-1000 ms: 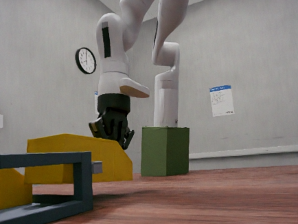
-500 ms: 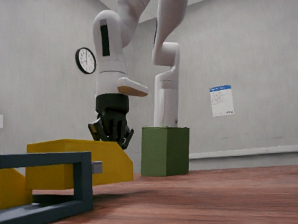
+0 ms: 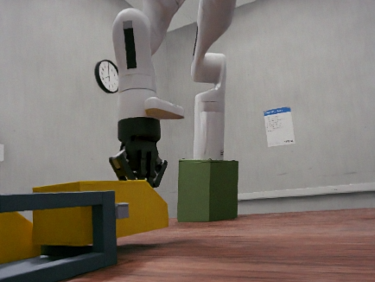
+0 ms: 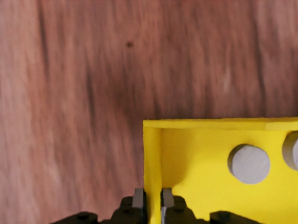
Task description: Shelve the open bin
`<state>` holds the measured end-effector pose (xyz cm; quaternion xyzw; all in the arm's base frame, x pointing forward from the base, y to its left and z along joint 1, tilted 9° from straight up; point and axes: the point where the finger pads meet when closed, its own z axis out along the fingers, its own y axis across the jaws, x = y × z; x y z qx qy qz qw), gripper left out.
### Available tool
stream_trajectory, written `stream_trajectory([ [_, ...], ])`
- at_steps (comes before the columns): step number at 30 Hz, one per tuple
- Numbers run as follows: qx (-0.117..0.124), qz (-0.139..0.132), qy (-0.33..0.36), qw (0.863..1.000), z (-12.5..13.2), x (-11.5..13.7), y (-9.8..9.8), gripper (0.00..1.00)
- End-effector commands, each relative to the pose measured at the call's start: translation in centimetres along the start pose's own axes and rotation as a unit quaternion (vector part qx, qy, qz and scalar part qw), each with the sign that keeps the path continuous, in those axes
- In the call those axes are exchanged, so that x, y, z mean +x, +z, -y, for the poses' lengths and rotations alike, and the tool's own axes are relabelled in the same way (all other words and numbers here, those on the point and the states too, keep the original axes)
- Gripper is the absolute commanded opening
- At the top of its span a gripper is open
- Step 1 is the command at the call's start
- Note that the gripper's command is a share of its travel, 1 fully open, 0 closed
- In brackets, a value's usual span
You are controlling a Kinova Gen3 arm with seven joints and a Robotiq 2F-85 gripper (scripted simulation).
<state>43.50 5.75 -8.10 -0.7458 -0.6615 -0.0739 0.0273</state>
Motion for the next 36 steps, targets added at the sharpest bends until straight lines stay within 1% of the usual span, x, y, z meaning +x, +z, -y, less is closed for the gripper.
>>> stream_trajectory([
  [1,0.006,0.000,0.000,1.000,-0.1,0.0,-0.1,0.10],
  [3,0.011,0.000,0.000,1.000,-0.1,0.0,-0.1,0.10],
  [15,0.011,0.000,0.000,1.000,-0.1,0.0,-0.1,0.10],
  [20,0.011,0.000,0.000,1.000,-1.1,0.0,-0.1,0.10],
  [32,0.011,0.000,0.000,1.000,-1.1,0.0,-0.1,0.10],
  [36,0.011,0.000,0.000,1.000,-1.8,0.0,0.0,0.10],
])
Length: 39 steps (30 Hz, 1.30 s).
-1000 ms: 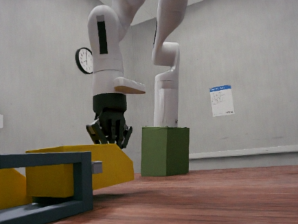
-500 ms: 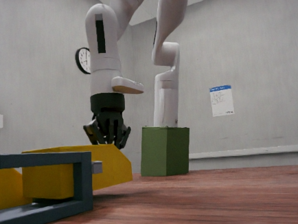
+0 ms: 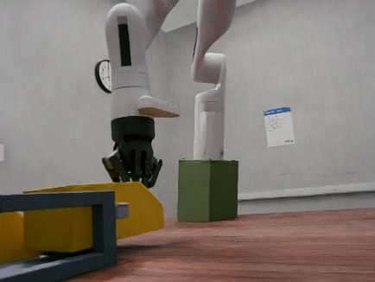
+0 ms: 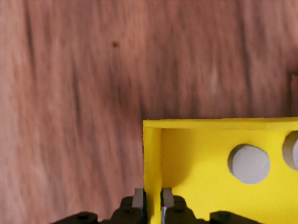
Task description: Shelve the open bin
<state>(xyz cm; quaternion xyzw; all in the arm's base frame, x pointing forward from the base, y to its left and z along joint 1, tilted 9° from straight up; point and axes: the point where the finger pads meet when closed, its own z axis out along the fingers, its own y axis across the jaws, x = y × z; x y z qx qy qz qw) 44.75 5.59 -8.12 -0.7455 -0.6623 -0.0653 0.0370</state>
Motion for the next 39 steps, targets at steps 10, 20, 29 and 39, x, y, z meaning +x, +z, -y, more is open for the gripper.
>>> stream_trajectory([
  [10,-0.002,0.000,0.000,1.000,-0.8,0.0,-0.1,0.10],
  [20,-0.002,0.000,0.000,1.000,-1.7,0.0,-0.1,0.10],
  [29,-0.002,0.000,0.000,1.000,-1.7,0.0,-0.1,0.10],
  [39,-0.002,0.000,0.000,1.000,-2.7,0.0,-0.1,0.10],
])
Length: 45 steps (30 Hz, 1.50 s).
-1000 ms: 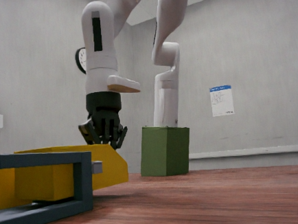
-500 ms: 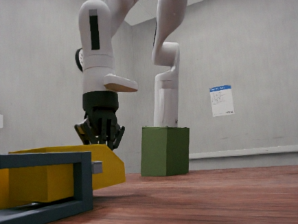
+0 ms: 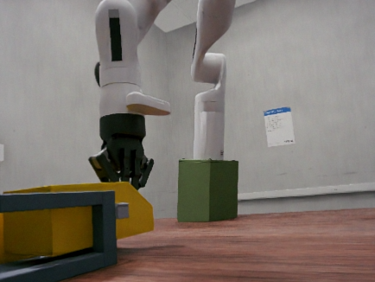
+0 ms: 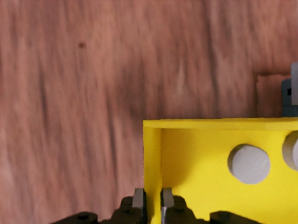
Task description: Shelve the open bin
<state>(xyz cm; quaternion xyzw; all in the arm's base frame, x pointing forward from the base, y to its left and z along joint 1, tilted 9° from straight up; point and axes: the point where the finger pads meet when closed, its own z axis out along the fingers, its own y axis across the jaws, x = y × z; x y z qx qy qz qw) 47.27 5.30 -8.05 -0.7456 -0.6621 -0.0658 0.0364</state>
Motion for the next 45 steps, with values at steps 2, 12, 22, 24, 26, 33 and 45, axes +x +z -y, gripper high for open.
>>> stream_trajectory([
  [2,-0.001,0.000,0.000,1.000,-0.2,0.0,-0.1,0.10],
  [12,-0.001,0.000,0.000,1.000,-0.9,0.0,-0.1,0.10],
  [22,-0.001,0.000,0.000,1.000,-1.1,0.0,-0.1,0.10],
  [24,-0.001,0.000,0.000,1.000,-1.1,0.0,-0.1,0.10],
  [26,-0.001,0.000,0.000,1.000,-1.3,0.0,0.0,0.10],
  [33,-0.001,0.000,0.000,1.000,-2.1,0.0,-0.1,0.10],
  [45,-0.001,0.000,0.000,1.000,-2.6,0.0,0.0,0.10],
])
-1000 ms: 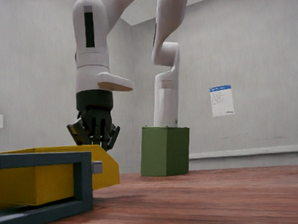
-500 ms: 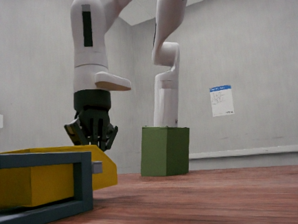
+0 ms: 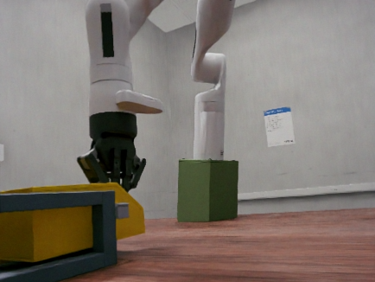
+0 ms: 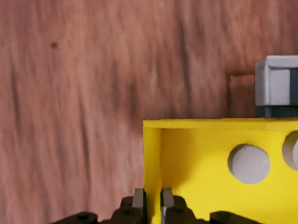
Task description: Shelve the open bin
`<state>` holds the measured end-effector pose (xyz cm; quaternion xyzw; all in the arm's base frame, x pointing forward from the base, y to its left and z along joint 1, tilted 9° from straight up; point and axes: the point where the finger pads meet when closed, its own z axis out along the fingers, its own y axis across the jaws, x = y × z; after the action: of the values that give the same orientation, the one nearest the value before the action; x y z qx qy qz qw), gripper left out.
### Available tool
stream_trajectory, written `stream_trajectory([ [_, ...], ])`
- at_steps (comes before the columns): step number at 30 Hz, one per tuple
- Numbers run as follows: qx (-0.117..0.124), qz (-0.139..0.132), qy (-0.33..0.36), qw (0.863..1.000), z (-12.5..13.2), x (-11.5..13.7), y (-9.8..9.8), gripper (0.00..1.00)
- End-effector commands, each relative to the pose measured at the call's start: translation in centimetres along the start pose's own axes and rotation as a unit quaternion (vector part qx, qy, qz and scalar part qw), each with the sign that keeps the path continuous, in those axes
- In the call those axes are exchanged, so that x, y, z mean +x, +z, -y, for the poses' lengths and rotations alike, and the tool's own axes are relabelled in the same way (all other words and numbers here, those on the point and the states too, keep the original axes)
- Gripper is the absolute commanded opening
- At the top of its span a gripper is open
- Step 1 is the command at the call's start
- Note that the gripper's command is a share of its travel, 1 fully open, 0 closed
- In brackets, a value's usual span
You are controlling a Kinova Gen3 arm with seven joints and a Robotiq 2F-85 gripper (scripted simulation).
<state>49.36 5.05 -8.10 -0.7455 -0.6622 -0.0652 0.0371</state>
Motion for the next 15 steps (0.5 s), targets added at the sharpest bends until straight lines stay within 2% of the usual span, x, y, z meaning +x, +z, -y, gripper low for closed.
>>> stream_trajectory([
  [1,-0.002,0.000,0.000,1.000,-0.73,0.03,-0.15,0.10],
  [15,-0.002,0.000,0.000,1.000,-1.09,0.03,-0.12,0.10],
])
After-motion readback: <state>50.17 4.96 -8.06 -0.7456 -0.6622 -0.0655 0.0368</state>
